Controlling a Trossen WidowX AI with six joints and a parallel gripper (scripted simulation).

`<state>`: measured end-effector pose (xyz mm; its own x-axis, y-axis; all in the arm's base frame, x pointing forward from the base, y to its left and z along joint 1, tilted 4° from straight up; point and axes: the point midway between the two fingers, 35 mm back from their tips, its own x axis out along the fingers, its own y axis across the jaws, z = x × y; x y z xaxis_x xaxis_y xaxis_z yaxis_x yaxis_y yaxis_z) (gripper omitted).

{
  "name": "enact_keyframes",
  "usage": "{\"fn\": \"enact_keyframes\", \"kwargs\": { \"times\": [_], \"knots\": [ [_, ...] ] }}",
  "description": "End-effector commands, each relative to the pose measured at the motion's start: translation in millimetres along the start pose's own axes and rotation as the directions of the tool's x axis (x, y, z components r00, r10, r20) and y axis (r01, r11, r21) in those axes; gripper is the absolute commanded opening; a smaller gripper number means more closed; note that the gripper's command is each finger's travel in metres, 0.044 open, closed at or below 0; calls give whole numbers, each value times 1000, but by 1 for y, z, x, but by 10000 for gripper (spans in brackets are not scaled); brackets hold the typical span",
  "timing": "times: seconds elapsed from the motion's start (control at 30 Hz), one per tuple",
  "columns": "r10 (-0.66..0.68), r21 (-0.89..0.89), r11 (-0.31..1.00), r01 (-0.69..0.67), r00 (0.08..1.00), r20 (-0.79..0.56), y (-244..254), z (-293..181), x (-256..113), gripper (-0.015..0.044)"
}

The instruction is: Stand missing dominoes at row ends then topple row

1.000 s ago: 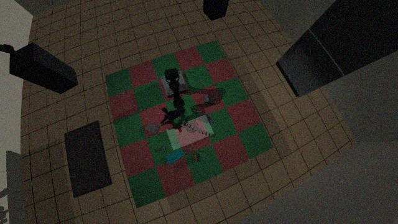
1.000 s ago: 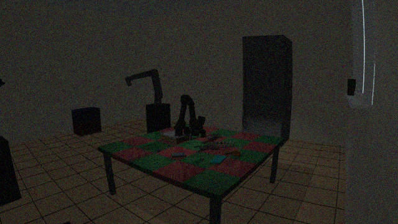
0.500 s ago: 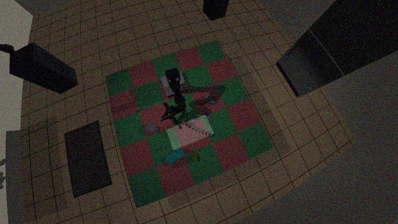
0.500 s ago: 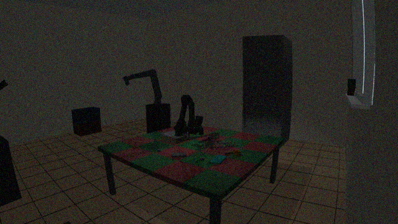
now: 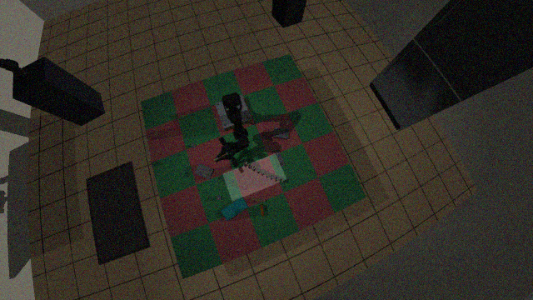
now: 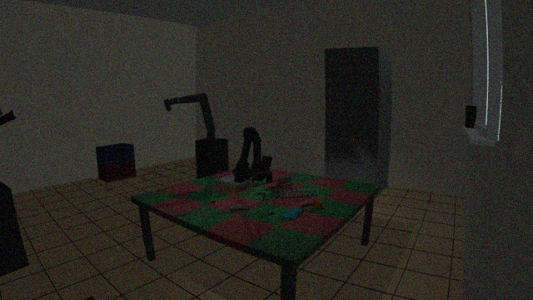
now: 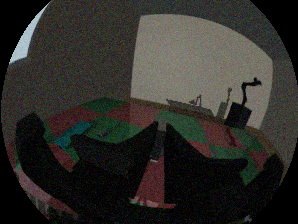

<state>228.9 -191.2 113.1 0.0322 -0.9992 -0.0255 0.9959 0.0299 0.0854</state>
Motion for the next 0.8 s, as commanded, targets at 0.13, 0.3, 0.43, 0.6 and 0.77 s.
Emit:
{"fn": "enact_keyframes", "kwargs": {
  "times": [0.13, 0.3, 0.43, 0.6, 0.77],
  "knots": [
    [-7, 1, 1000, 7, 1000, -10, 3, -20, 2, 28],
    [-9, 7, 1000, 10, 1000, -16, 4, -34, 2, 28],
    [-12, 11, 1000, 12, 1000, -20, 4, -45, 3, 28],
    [-15, 16, 1000, 15, 1000, -26, 4, -59, 4, 28],
    [-18, 22, 1000, 18, 999, -32, 3, -73, 4, 28]
  ]
}}
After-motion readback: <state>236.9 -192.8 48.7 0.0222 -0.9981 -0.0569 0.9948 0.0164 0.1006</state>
